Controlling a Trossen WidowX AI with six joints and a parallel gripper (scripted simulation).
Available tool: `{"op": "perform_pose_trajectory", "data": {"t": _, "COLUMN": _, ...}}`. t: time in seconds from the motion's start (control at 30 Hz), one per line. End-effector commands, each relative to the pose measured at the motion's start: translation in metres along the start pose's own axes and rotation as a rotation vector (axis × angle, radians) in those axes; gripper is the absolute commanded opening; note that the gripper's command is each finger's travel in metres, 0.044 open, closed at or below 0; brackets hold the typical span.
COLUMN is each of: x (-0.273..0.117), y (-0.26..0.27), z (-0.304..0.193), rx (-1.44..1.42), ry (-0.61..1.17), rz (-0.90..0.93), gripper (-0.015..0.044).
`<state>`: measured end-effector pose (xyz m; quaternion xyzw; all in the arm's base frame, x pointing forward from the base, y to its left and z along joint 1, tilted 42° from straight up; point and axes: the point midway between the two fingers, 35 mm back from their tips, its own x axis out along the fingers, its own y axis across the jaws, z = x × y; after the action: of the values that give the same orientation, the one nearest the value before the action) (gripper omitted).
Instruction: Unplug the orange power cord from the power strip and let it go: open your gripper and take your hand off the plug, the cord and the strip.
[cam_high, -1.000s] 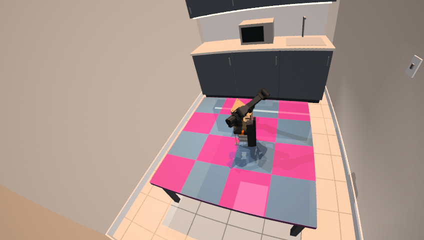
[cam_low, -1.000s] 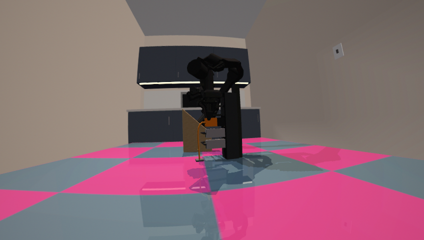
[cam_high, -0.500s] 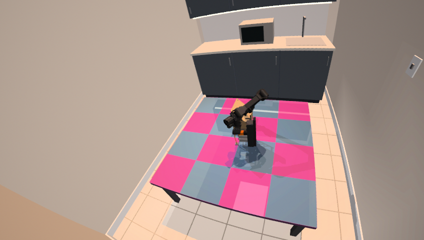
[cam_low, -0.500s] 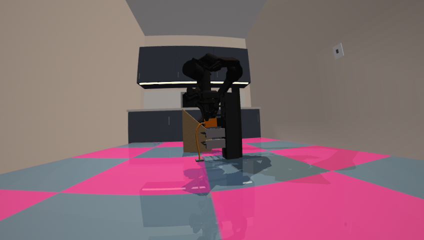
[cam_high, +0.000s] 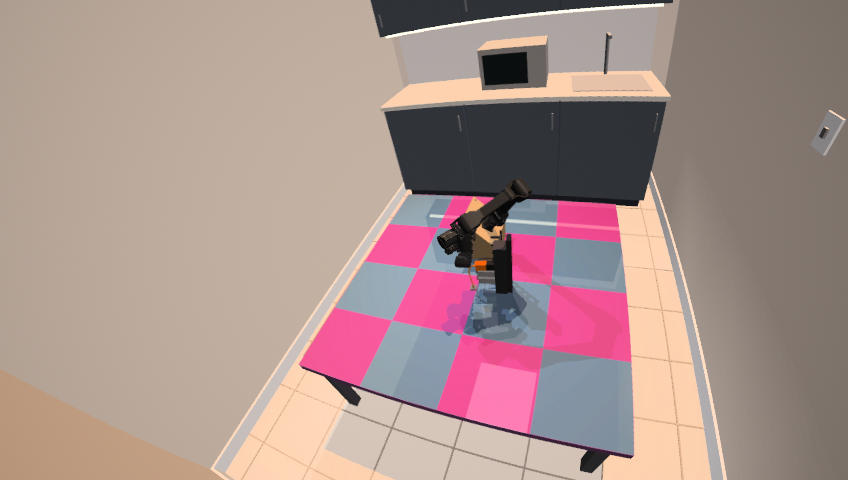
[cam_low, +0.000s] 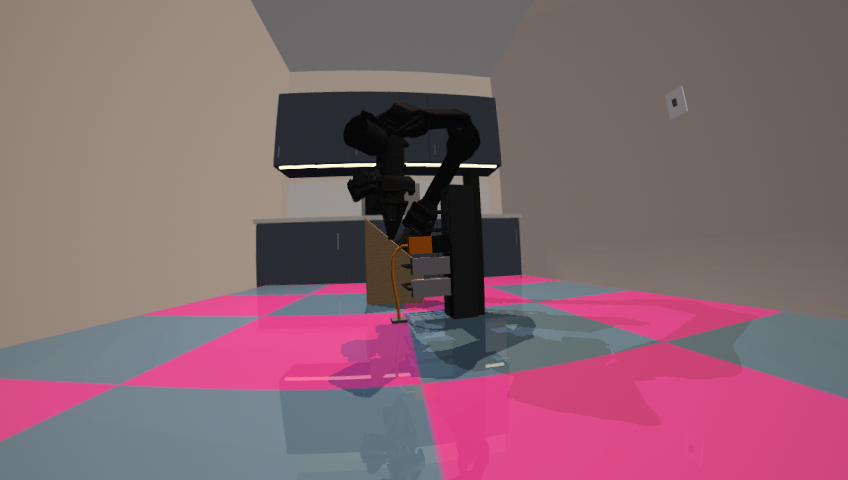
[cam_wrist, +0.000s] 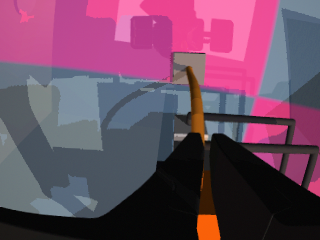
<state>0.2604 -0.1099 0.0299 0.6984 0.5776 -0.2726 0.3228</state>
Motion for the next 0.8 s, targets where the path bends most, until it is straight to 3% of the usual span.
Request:
{"op": "perform_pose_trajectory", "data": {"t": 0.0, "x": 0.0018, "y": 0.0003, "z": -0.0037, "rx": -0.007, "ry": 0.003, "rz": -0.006, "gripper": 0.0053}}
{"op": "perform_pose_trajectory", "data": {"t": 0.13, "x": 0.0018, "y": 0.0003, "z": -0.0037, "rx": -0.007, "ry": 0.003, "rz": -0.006, "gripper": 0.0157}}
{"op": "perform_pose_trajectory", "data": {"t": 0.77, "x": -0.0056, "y": 0.0003, "z": -0.0083, "rx": 0.001, "ry": 0.005, "rz": -0.002, "gripper": 0.0160}}
